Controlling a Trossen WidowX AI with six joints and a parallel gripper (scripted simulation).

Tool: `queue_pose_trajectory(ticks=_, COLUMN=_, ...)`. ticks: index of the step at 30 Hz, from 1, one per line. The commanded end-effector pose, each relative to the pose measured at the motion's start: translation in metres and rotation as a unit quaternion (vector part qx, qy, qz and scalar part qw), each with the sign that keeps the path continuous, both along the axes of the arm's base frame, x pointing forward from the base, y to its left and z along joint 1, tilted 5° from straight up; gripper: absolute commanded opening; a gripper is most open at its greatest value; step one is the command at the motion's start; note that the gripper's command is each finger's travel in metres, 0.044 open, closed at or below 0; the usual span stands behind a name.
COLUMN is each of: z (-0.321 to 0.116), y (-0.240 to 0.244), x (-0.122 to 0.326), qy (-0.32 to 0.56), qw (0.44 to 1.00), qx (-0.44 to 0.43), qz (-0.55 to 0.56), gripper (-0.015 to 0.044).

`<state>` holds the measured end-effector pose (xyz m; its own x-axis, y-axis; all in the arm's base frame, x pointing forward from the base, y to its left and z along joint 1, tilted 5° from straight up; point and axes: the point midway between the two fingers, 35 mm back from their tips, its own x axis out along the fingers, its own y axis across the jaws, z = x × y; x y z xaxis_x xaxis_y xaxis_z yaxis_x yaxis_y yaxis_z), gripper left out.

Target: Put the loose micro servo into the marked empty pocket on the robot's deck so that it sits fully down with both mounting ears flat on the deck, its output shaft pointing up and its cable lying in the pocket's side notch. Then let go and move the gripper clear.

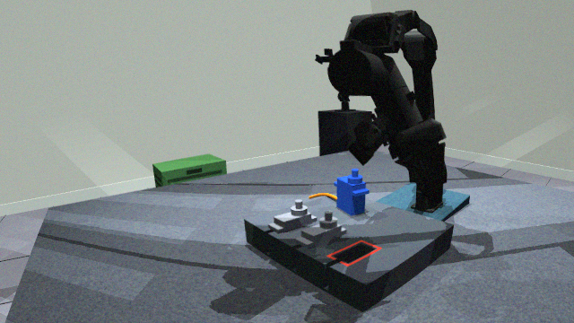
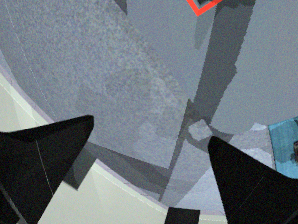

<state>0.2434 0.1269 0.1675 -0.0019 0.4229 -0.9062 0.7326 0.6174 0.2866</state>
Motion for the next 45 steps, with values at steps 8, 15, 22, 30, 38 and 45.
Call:
queue_pose_trajectory(ticks=8, z=0.004, y=-0.074, x=0.002, qy=0.013, qw=0.984, qx=-0.063, qz=-0.164, gripper=0.044)
queue_pose_trajectory(ticks=15, z=0.007, y=-0.12, x=-0.009, qy=0.025, qw=0.957, qx=-0.101, qz=-0.272, gripper=0.044)
queue_pose_trajectory(ticks=22, z=0.011, y=-0.163, x=-0.027, qy=0.038, qw=0.916, qx=-0.137, qz=-0.376, gripper=0.044)
queue_pose_trajectory(ticks=30, z=0.016, y=-0.204, x=-0.056, qy=0.056, qw=0.855, qx=-0.174, qz=-0.486, gripper=0.044)
queue_pose_trajectory(ticks=38, z=0.009, y=-0.208, x=-0.058, qy=0.058, qw=0.849, qx=-0.177, qz=-0.495, gripper=0.044)
queue_pose_trajectory(ticks=45, z=-0.01, y=-0.208, x=-0.056, qy=0.058, qw=0.849, qx=-0.177, qz=-0.495, gripper=0.044)
